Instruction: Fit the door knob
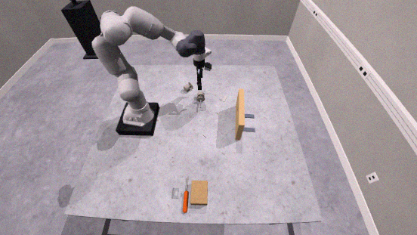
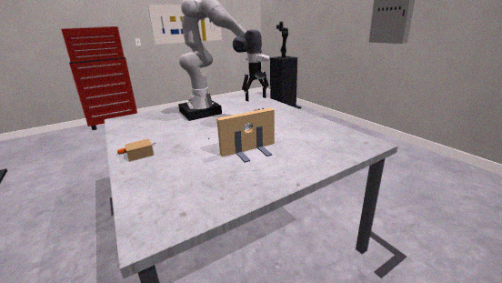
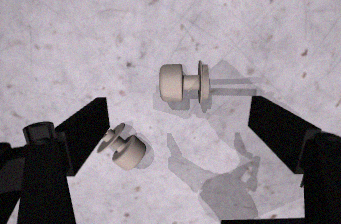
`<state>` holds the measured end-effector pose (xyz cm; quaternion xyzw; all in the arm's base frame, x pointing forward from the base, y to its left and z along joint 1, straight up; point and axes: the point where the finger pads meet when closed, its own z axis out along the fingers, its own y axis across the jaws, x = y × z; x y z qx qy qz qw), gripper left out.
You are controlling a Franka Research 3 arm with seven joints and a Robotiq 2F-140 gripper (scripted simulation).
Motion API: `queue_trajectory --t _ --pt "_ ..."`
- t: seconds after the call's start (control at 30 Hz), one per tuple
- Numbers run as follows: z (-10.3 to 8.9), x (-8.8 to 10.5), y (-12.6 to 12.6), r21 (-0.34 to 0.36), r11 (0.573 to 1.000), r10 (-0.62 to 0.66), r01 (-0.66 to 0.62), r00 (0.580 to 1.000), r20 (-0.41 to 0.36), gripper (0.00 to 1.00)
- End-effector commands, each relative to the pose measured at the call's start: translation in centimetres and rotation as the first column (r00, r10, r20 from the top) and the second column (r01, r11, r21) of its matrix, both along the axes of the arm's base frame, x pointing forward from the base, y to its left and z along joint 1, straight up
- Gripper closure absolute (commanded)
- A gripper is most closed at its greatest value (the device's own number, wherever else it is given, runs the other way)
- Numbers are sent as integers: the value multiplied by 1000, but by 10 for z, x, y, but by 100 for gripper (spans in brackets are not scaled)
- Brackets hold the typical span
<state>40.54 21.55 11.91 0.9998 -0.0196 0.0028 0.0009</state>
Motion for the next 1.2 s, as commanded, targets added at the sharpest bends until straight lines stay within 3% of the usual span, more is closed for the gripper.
queue_trajectory --t 0.0,0.23,0.4,0.53,0.6,0.7,0.87,0.93,1.1,1.17 --pt "0 0 0 5 1000 -27 27 1000 6 43" --pt "-5 -2 0 49 969 -245 243 969 41 43" --pt "-11 -5 0 51 966 -255 253 966 42 43" --pt "-12 -6 1 80 924 -379 374 923 59 43" --pt "-12 -6 1 80 924 -379 374 923 59 43" --pt "-14 -7 0 107 876 -479 471 875 68 43" --pt "-21 -11 0 110 871 -487 479 870 69 43" --pt "-22 -11 0 121 846 -530 520 845 73 43" --pt "-25 -13 0 170 728 -682 664 727 79 43" --pt "-25 -13 0 170 728 -682 664 727 79 43"
